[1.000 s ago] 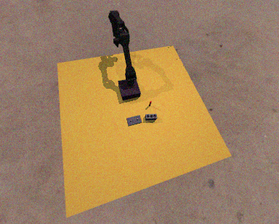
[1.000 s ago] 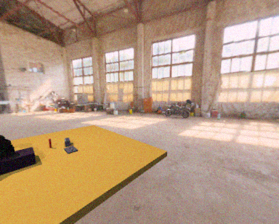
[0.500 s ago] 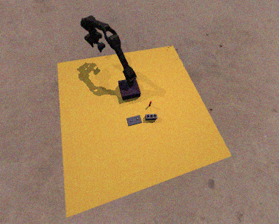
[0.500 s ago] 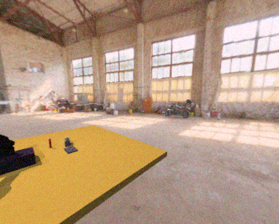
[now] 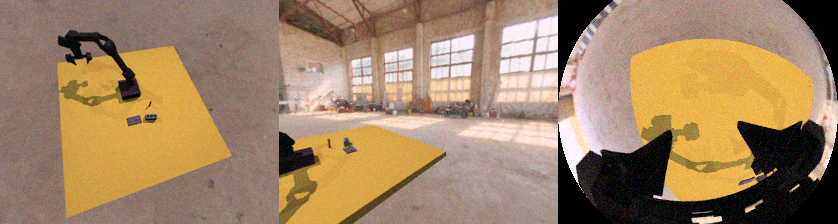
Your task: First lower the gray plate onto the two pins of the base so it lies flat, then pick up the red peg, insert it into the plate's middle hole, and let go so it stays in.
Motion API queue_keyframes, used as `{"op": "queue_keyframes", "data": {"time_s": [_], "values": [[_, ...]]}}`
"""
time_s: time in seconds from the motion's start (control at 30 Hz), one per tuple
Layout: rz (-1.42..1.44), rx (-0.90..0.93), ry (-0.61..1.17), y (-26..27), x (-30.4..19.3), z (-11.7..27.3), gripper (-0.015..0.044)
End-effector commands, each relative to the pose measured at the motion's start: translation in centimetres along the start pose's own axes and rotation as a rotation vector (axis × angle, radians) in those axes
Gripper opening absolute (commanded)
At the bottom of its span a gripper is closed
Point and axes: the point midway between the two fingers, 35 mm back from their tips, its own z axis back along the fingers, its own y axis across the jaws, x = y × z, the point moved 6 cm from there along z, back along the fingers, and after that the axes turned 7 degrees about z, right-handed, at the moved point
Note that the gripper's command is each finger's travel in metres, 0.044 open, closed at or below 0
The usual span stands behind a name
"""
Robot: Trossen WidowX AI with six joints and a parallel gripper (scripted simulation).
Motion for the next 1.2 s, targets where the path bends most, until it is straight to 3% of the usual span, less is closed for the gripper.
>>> {"op": "queue_keyframes", "data": {"time_s": [0.0, 0.17, 0.27, 0.5, 0.83, 1.17], "values": [[0.232, 0.016, 0.000, 2.4, -4.0, 0.3, 0.0440], [0.602, 0.038, 0.019, 5.7, -11.5, 0.7, 0.0440], [0.644, 0.049, 0.021, 6.5, -14.9, 1.0, 0.0440], [1.188, 0.084, 0.043, 7.6, -26.3, 1.9, 0.0440], [2.008, 0.133, 0.039, 3.5, -41.6, 3.6, 0.0440], [2.741, 0.259, 0.037, -5.9, -54.5, 6.1, 0.0440]]}}
